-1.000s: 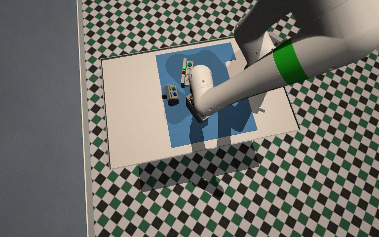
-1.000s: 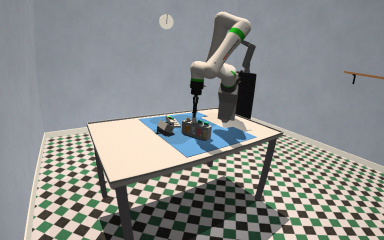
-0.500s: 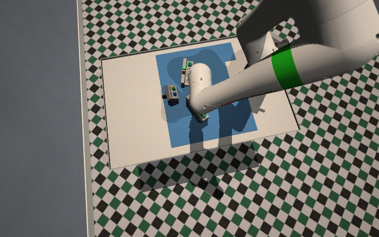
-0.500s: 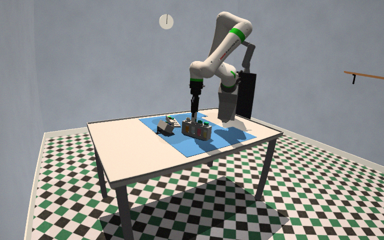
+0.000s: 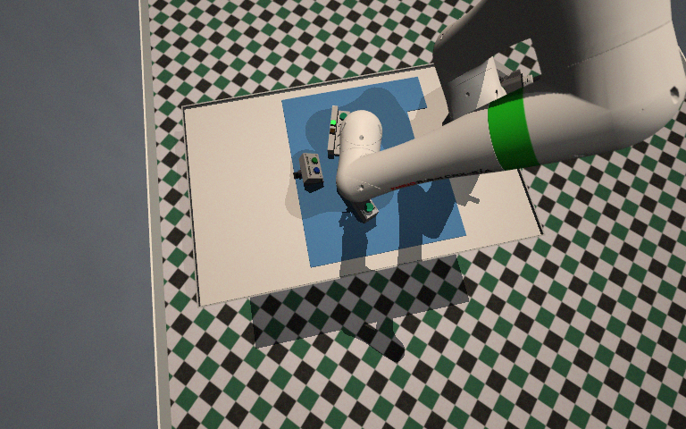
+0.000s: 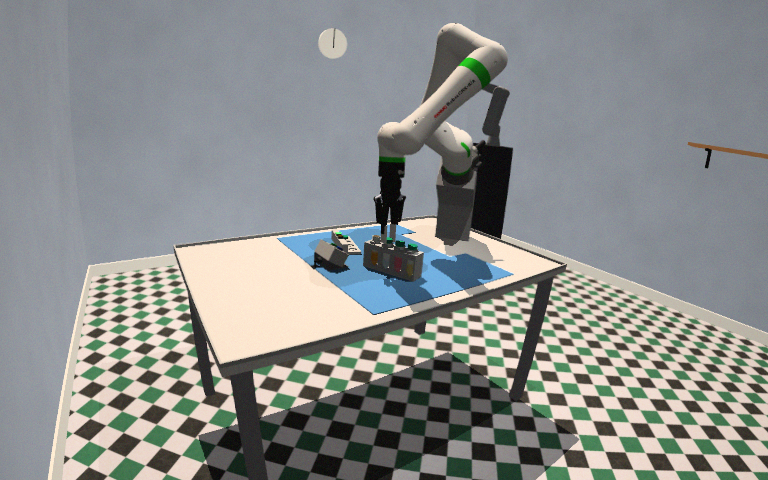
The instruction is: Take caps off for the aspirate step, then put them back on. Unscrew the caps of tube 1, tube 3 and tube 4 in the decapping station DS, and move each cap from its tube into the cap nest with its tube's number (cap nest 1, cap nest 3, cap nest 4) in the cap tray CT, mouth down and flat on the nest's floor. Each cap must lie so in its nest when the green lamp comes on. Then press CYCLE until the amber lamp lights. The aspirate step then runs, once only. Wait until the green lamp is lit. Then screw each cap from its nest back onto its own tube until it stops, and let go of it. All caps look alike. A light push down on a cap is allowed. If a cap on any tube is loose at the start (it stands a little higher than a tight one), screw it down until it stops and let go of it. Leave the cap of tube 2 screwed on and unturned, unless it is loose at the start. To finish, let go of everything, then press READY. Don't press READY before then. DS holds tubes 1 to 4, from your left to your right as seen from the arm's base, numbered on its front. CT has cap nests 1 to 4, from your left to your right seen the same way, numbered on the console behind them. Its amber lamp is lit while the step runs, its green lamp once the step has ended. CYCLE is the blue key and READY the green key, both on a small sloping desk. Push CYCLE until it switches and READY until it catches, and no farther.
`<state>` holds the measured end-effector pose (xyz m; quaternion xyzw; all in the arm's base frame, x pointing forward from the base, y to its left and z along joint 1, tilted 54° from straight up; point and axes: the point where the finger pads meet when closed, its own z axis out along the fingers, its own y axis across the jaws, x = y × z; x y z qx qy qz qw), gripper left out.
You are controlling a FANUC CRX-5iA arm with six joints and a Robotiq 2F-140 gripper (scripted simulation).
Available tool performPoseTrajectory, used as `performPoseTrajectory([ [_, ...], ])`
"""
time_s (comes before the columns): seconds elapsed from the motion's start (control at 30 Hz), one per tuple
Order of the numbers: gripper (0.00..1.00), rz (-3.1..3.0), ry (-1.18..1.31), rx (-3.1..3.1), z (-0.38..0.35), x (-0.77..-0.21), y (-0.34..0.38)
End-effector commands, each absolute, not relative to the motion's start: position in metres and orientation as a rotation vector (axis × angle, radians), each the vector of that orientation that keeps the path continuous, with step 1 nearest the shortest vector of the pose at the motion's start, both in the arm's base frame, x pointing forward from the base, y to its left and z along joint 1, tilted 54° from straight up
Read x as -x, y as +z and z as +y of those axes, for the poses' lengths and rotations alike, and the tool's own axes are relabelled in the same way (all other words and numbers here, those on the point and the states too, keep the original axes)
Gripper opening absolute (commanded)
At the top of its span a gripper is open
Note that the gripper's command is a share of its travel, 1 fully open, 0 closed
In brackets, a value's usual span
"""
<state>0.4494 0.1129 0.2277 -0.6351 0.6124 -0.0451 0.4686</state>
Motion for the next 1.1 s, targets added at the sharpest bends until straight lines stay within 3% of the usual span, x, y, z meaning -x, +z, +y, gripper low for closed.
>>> performPoseTrajectory([
  [0.0,0.00,1.677,-0.037,1.419,0.1135,-0.4493,0.2278],
  [0.2,0.00,1.677,-0.037,1.419,0.1135,-0.4493,0.2278],
  [0.23,0.35,1.677,-0.037,1.419,0.1135,-0.4493,0.2278],
  [0.63,0.35,1.677,-0.037,1.419,0.1135,-0.4493,0.2278],
  [1.07,0.35,1.136,-0.407,1.916,0.1132,-0.4490,0.2281],
])
